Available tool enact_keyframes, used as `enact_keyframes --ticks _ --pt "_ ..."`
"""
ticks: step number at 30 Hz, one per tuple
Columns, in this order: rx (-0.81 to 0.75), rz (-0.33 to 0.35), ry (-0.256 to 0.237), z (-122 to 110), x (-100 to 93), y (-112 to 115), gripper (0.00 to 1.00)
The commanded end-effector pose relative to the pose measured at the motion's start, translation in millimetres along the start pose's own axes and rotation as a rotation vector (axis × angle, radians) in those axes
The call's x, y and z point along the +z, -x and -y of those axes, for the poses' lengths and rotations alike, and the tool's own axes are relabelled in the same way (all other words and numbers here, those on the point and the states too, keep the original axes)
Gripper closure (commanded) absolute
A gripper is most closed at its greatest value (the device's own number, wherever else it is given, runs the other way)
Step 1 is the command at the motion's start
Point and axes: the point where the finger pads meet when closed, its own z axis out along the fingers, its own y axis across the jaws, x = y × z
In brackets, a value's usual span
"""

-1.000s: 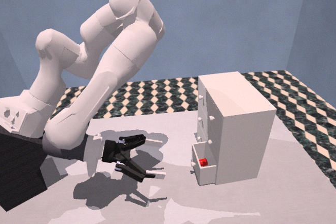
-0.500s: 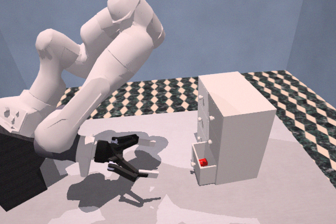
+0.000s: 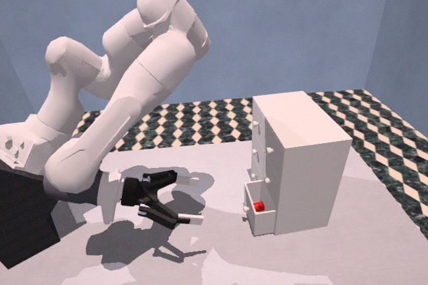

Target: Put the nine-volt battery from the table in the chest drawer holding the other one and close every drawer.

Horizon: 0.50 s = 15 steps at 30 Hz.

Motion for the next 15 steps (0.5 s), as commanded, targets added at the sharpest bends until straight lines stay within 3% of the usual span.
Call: enact_keyframes --ticks 1,15 --pt "-0.003 -0.019 0.0 -0.8 -1.0 -1.7 0.0" --pt "-0.002 -0.167 0.0 -0.8 -2.7 2.9 0.0"
